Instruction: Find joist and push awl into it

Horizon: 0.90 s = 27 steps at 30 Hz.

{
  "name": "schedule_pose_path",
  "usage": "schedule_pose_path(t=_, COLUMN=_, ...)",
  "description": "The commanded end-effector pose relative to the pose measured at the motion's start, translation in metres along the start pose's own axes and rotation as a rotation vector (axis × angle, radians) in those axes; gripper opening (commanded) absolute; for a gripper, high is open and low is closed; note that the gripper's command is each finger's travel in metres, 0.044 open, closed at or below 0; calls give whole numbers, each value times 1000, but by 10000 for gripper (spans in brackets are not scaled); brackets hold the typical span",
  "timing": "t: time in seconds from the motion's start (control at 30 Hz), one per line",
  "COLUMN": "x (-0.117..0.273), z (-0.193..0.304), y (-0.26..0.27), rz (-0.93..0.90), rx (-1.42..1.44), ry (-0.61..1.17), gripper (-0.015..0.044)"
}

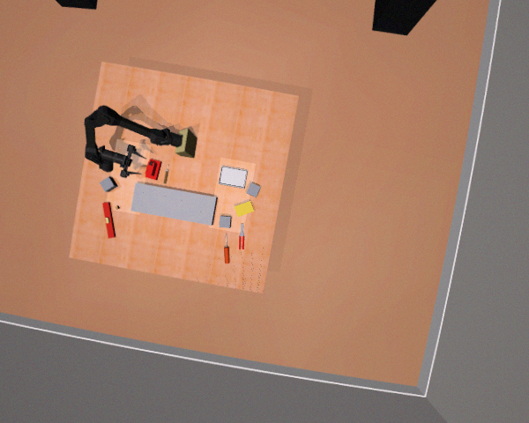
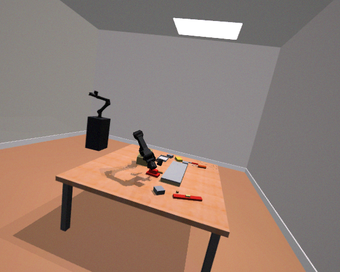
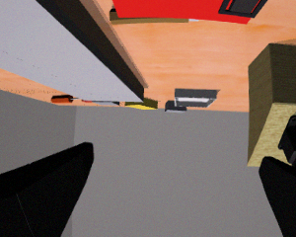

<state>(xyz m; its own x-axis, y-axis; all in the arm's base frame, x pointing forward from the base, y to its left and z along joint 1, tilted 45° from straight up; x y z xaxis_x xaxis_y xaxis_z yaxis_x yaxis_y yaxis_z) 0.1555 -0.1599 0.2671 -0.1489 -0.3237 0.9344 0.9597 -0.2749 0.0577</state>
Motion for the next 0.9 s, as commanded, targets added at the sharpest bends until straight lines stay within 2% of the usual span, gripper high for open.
schedule_pose_path(t=0.0, x=0, z=0, y=0, rz=0, rx=0, ry=0, gripper=440)
schedule_pose_path(t=0.07, x=-5, z=3, y=-1, rz=11, rx=89, ry=-51, gripper=440)
schedule_pose_path(t=0.27, x=-47, z=26, y=-10, rz=162, rx=830, ry=-506, gripper=440)
schedule_pose_path(t=0.4, x=-71, z=38, y=-19, rz=327, rx=1247, ry=-819, gripper=440)
schedule_pose_path(t=0.53, x=-91, z=48, y=-31, rz=535, rx=1540, ry=-1114, gripper=440)
schedule_pose_path(t=0.6, x=-95, z=49, y=-34, rz=576, rx=1578, ry=-1162, gripper=440)
schedule_pose_path(t=0.87, x=-95, z=49, y=-34, rz=576, rx=1578, ry=-1162, gripper=440)
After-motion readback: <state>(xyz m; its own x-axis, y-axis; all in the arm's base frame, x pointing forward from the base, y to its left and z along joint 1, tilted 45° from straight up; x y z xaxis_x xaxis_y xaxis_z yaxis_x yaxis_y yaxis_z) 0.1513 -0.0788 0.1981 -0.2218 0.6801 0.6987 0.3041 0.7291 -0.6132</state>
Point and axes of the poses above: the point midway between the two fingers, 35 mm back from their tips, its own x axis back along the fingers, its own y axis across the jaws, z = x × y, the point moved 10 cm from there along x, back along the fingers, and after that the axes turned 6 degrees about -x, right-handed, at the moved point
